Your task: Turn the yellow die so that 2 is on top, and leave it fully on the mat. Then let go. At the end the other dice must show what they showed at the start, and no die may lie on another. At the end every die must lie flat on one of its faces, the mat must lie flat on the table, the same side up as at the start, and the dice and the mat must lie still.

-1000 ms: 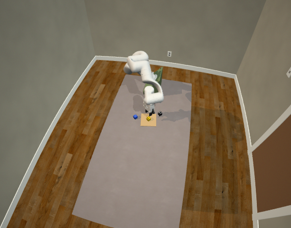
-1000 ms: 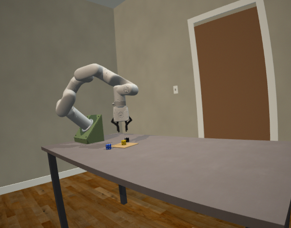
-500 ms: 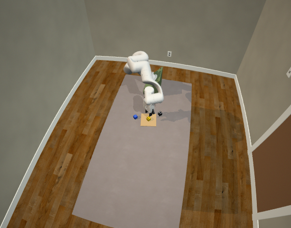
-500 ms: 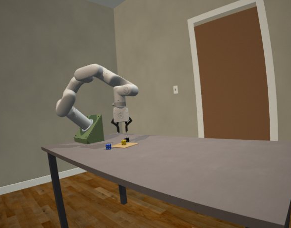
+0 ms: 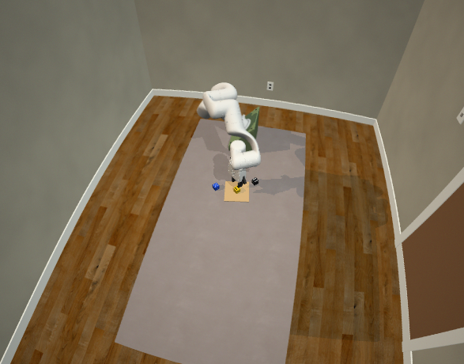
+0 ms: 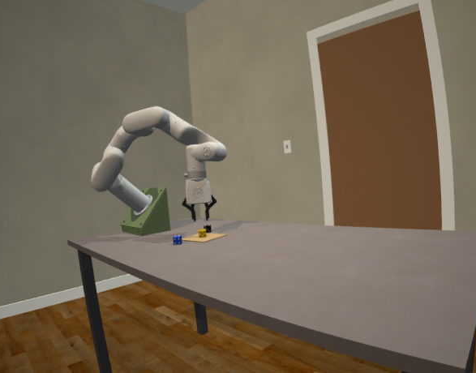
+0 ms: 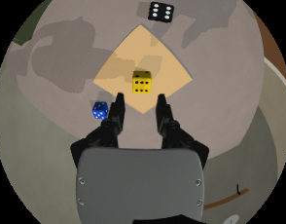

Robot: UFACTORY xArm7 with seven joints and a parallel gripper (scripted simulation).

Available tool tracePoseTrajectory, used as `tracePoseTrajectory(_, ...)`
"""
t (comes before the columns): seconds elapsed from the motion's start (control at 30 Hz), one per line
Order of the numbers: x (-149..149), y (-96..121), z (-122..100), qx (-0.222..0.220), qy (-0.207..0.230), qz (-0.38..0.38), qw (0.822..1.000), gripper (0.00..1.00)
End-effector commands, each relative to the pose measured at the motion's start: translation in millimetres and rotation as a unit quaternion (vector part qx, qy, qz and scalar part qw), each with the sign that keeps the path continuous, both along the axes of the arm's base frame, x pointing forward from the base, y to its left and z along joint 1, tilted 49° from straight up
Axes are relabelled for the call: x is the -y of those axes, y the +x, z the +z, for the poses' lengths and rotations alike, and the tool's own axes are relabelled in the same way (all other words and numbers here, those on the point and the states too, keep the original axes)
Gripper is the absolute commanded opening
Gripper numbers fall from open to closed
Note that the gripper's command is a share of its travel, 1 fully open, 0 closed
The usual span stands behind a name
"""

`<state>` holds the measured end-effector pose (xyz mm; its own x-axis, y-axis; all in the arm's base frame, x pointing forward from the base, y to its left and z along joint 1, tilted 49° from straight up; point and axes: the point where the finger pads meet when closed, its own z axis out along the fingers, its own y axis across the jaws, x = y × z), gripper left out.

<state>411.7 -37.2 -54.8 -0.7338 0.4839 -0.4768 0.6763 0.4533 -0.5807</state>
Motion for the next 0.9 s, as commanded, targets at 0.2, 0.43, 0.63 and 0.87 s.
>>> tracePoseTrajectory(0.2,11.5,-0.1,-10.9,0.001,0.001,0.001,1.0,0.47)
tracePoseTrajectory(0.43,16.4,-0.5,-15.2,0.001,0.001,0.001,1.0,0.47)
tracePoseTrajectory(0.63,20.3,-0.8,-18.7,0.001,0.001,0.001,1.0,0.47)
tracePoseTrajectory(0.87,21.8,-1.0,-20.0,0.001,0.001,0.001,1.0,0.47)
